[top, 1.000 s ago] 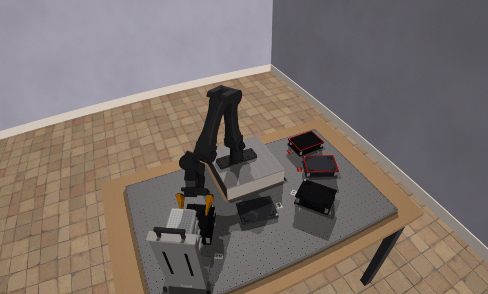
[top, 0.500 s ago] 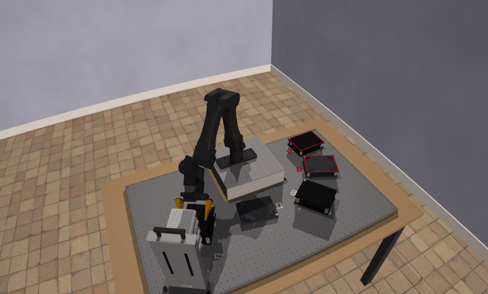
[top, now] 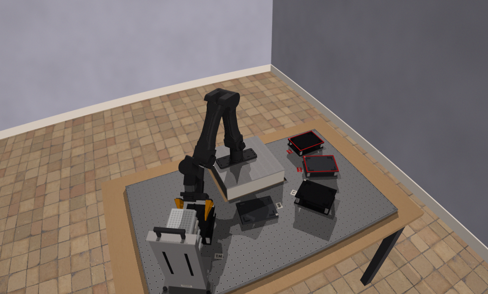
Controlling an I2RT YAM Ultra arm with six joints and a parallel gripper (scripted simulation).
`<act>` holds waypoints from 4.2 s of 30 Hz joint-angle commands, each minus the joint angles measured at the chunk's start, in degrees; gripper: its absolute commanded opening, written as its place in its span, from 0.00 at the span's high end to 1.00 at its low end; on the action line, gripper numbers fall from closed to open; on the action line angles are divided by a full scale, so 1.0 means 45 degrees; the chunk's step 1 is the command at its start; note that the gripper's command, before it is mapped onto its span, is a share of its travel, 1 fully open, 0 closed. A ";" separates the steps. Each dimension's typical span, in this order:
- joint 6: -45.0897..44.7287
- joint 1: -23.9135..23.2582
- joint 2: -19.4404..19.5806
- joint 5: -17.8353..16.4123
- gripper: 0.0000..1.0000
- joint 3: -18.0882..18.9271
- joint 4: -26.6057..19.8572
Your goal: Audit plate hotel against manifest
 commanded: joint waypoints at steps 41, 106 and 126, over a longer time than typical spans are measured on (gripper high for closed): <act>0.0084 -0.0019 -0.0447 -0.0032 0.00 0.0453 0.0284; -0.0377 -0.0682 -0.1542 -0.0546 0.00 -0.1366 0.0166; -0.0603 -0.1037 -0.1615 -0.0838 0.00 -0.2375 0.1149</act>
